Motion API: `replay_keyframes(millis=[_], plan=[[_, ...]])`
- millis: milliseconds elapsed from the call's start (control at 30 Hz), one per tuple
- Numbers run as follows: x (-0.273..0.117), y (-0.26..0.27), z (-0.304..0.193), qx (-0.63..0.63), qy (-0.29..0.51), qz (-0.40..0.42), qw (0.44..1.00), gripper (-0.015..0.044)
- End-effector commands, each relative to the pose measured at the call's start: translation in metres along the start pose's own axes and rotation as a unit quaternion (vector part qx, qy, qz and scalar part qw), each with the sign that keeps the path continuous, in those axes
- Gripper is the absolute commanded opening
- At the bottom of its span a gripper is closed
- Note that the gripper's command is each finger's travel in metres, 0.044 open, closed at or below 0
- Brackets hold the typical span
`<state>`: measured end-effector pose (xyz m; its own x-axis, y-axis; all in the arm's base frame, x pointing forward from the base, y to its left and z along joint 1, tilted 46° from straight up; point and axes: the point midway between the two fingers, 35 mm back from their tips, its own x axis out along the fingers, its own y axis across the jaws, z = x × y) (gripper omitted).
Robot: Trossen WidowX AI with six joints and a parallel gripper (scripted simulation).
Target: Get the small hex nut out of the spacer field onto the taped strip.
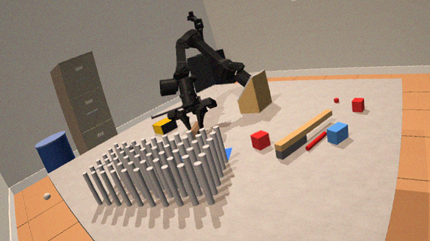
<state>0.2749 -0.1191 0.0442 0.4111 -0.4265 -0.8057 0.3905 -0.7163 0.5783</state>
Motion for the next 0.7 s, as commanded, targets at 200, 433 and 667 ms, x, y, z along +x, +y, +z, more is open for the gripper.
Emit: replay_keyframes(millis=[200, 433, 667], plan=[[-0.012, 0.0, 0.007, -0.002, 0.003, -0.002, 1.0, 0.0], [-0.028, 0.0, 0.022, -0.002, 0.003, -0.002, 1.0, 0.0], [-0.04, -0.002, 0.036, -0.003, 0.003, -0.003, 1.0, 0.0]])
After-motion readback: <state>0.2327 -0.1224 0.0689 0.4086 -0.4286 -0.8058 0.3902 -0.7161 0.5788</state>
